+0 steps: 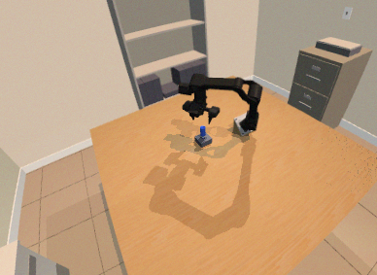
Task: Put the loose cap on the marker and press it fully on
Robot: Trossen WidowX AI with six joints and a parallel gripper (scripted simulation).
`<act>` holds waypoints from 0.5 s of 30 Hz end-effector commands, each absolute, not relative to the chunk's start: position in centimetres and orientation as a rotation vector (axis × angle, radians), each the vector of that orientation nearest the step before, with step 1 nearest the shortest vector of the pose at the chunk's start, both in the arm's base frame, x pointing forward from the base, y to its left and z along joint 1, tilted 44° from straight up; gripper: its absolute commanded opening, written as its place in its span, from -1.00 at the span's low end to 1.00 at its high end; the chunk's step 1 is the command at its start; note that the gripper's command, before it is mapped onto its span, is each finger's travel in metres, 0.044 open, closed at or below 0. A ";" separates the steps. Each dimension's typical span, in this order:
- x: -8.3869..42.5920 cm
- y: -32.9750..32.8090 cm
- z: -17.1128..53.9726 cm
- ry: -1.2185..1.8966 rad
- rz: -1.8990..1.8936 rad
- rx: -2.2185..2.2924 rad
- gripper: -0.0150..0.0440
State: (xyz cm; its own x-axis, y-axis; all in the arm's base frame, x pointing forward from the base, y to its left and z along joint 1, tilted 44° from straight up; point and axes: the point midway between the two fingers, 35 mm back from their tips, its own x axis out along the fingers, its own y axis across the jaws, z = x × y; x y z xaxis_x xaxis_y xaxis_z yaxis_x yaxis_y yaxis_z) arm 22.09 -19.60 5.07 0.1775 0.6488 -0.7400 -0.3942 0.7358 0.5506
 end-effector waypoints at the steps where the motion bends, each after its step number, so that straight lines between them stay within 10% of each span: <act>1: 21.9 -19.4 5.2 1.195 0.763 0.276 0.91; 15: 21.8 -18.9 4.4 1.384 0.426 0.722 -0.33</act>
